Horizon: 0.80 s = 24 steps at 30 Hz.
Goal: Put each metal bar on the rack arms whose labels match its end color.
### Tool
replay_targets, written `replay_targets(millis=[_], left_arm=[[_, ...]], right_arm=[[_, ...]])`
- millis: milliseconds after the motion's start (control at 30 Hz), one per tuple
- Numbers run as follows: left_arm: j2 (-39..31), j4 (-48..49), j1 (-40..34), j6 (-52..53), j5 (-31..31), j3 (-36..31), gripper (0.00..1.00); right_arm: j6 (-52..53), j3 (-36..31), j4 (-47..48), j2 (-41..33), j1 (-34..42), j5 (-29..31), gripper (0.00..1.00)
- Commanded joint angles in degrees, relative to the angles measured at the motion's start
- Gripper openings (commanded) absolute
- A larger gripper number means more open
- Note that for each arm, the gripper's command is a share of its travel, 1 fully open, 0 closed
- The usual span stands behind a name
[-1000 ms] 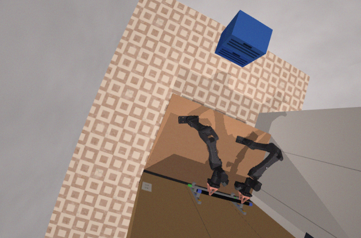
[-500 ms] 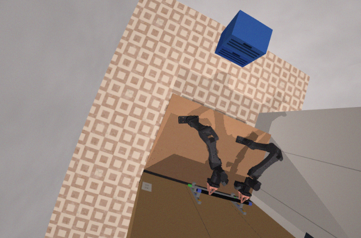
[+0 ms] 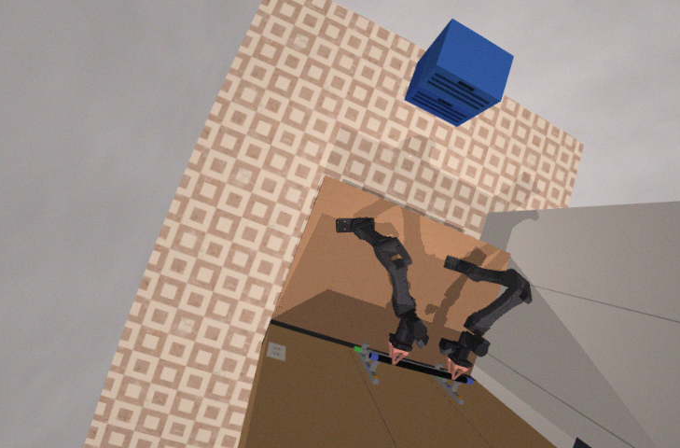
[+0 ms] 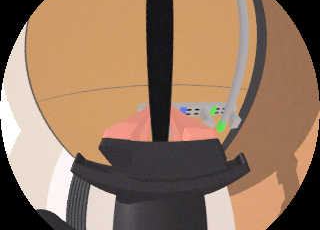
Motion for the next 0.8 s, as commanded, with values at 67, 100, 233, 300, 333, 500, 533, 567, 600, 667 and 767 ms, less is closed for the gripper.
replay_targets(millis=[67, 100, 233, 300, 333, 500, 533, 567, 600, 667, 767], left_arm=[[-0.6, 3.5, -0.4, 0.6, -0.9, -1.3, 0.0], [-0.5, 3.8, -0.4, 0.6, -0.9, -1.6, 0.0], [-0.2, 5.3, -0.4, 0.6, -0.9, -2.7, 0.0], [-0.2, 5.3, -0.4, 0.6, -0.9, -2.7, 0.0], [-0.1, 5.7, -0.4, 0.6, -0.9, -3.0, 0.0], [0.5, 7.7, -0.4, 0.6, -0.9, -4.5, 0.0], [0.7, 8.2, -0.4, 0.6, -0.9, -4.8, 0.0], [0.8, 8.6, -0.4, 0.6, -0.9, -5.1, 0.0], [0.9, 9.0, -0.4, 0.6, -0.9, -5.4, 0.0], [1.2, 9.9, -0.4, 0.6, -0.9, -5.9, 0.0], [1.6, 11.1, -0.4, 0.6, -0.9, -6.8, 0.0]], right_arm=[[-1.4, -1.5, 3.2, -1.1, 0.0, 0.9, 0.0], [-1.4, -1.8, 3.5, -1.0, 0.0, 0.9, 0.0], [-1.4, -2.8, 4.8, -0.8, 0.0, 0.9, 0.0], [-1.4, -2.8, 4.8, -0.8, 0.0, 0.9, 0.0], [-1.4, -3.1, 5.2, -0.7, 0.0, 0.9, 0.0], [-1.4, -4.5, 7.1, -0.2, 0.0, 0.9, 0.0], [-1.4, -4.8, 7.4, -0.1, 0.0, 0.9, 0.0], [-1.4, -5.0, 7.8, 0.0, 0.0, 0.9, 0.0], [-1.4, -5.3, 8.1, 0.1, 0.0, 0.9, 0.0], [-1.4, -5.8, 8.9, 0.3, 0.0, 0.9, 0.0], [-1.4, -6.6, 10.0, 0.6, 0.0, 0.9, 0.0]])
